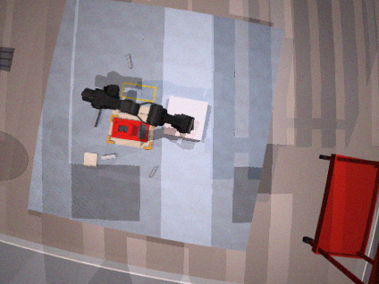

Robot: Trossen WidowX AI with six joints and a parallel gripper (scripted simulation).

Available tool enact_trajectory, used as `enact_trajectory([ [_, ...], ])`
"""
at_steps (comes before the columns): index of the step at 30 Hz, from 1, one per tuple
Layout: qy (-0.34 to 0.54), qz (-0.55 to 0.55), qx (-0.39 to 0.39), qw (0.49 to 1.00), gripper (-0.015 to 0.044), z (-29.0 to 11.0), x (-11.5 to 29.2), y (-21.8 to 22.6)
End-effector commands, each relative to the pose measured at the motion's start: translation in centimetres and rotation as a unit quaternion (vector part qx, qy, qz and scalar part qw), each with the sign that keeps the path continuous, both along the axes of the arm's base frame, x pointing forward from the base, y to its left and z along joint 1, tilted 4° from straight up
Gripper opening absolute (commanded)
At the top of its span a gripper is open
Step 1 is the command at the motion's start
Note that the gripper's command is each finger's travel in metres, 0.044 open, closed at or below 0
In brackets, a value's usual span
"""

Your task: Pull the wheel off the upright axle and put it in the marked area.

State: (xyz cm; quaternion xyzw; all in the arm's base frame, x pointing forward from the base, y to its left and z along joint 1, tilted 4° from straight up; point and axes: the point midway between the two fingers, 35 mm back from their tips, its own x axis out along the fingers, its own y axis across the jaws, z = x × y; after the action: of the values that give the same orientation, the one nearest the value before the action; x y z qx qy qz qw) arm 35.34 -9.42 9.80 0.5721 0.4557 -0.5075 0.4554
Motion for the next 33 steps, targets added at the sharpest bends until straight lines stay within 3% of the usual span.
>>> enact_trajectory([
  [1, 0.005, -0.003, 0.0, 1.0, 0.03, -1.8, 0.2, 0.0],
  [7, 0.005, -0.003, 0.0, 1.0, 0.03, -6.8, 0.5, 0.3],
  [13, 0.005, -0.003, 0.0, 1.0, 0.03, -7.3, 0.5, 0.3],
  [17, 0.009, 0.0, 0.003, 1.0, 0.0195, -7.0, 0.4, 0.3],
  [25, 0.009, 0.0, 0.003, 1.0, 0.0142, -7.0, 0.4, 0.3],
  [30, 0.009, 0.0, 0.003, 1.0, 0.001, -6.9, 0.4, 0.3],
  [33, 0.009, 0.0, 0.002, 1.0, 0.0, -6.8, 0.4, 0.3],
])
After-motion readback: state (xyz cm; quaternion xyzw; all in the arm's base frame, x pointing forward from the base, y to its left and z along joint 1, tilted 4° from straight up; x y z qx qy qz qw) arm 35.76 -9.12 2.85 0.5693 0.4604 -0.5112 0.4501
